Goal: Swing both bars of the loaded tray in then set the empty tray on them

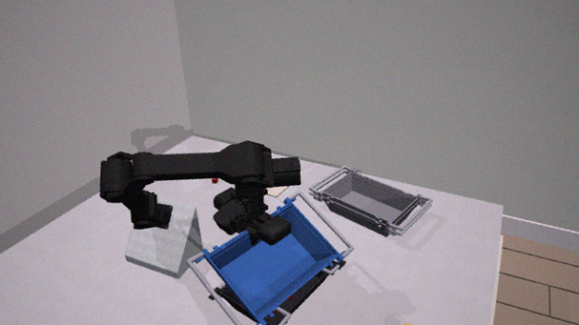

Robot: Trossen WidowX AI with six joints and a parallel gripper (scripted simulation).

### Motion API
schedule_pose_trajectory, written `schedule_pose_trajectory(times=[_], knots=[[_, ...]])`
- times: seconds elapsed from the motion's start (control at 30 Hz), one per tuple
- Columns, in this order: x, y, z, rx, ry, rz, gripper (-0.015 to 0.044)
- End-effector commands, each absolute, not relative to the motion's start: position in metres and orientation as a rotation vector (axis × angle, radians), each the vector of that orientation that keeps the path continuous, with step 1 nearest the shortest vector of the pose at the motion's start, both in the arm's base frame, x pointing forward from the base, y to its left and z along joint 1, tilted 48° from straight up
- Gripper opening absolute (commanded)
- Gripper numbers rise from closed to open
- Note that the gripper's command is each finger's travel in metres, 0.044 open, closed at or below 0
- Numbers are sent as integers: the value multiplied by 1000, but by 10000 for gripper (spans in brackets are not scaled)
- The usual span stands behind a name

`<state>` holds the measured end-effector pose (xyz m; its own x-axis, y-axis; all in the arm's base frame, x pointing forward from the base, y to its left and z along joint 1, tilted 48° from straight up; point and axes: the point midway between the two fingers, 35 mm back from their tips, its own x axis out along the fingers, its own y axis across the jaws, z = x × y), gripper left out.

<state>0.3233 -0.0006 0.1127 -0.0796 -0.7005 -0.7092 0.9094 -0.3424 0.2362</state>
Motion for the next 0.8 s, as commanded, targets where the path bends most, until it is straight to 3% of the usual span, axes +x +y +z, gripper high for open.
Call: schedule_pose_trajectory(times=[0.0,0.77], knots=[[330,19,108,885,325,-1655,0],[331,38,92,826,349,-1632,0]])
